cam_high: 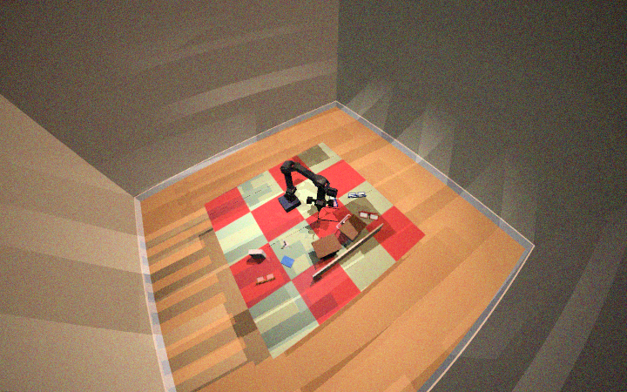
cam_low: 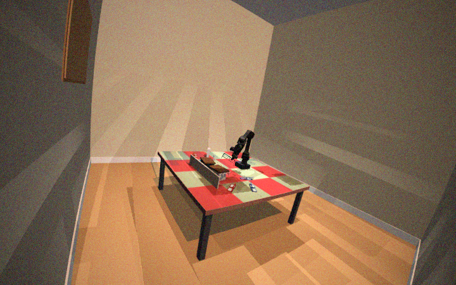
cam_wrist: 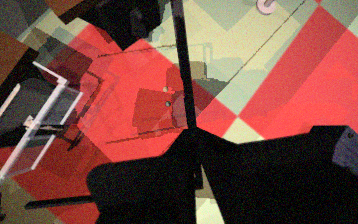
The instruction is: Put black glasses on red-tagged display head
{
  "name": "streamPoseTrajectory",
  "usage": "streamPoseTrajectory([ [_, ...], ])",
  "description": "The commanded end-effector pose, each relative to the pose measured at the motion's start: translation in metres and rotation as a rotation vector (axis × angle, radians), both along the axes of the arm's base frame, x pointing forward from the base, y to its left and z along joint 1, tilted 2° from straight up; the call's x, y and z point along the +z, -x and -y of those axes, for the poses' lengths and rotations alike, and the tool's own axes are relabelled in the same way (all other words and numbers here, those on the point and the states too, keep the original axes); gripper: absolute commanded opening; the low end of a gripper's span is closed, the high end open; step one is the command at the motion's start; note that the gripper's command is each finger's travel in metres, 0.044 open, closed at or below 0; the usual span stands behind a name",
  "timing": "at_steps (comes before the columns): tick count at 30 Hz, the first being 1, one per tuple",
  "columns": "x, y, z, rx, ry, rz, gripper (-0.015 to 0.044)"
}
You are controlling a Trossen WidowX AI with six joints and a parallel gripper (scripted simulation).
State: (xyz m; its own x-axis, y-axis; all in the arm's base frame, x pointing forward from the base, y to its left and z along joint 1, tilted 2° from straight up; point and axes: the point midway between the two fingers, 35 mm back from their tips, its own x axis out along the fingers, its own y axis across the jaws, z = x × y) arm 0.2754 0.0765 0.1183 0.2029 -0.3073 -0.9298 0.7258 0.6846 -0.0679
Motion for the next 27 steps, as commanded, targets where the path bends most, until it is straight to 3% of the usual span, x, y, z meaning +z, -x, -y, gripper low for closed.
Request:
streamPoseTrajectory([
  [1,0.004,-0.003,-0.007,-0.079,-0.006,0.062,0.0000],
  [27,0.022,-0.001,-0.059,-0.663,-0.174,0.493,0.0000],
])
